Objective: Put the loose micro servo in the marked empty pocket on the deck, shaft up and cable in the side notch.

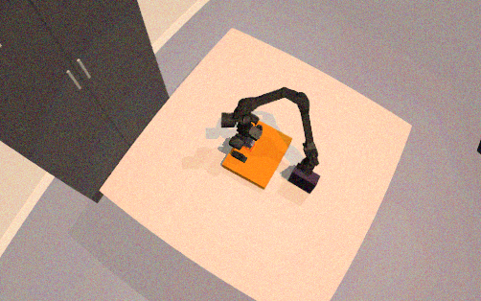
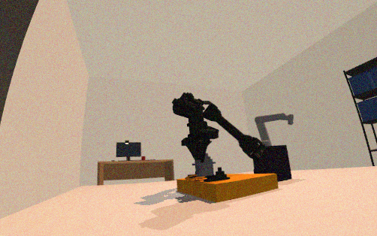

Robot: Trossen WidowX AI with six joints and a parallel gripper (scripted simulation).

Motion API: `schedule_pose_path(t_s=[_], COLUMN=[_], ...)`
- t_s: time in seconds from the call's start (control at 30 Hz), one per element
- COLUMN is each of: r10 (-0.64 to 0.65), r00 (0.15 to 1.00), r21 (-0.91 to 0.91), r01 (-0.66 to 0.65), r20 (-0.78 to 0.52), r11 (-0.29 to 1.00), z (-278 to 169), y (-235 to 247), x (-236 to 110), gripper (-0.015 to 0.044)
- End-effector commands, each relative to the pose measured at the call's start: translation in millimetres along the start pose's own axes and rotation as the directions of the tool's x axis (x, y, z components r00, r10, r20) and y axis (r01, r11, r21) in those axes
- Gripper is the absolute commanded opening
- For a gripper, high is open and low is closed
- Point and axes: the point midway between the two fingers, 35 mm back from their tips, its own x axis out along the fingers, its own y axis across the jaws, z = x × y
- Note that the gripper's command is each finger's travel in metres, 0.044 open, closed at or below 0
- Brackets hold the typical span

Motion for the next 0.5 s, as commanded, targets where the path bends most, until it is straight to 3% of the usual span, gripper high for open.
schedule_pose_path(t_s=[0.0, 0.47], r10=[0.005, 0.005], r00=[1.0, 1.0], r21=[-0.008, -0.008], r01=[-0.005, -0.005], r20=[-0.005, -0.005], r11=[1.0, 1.0], z=[0.4, 0.4], y=[-0.5, -0.5], x=[3.3, 5.6], gripper=[0.0, 0.0])
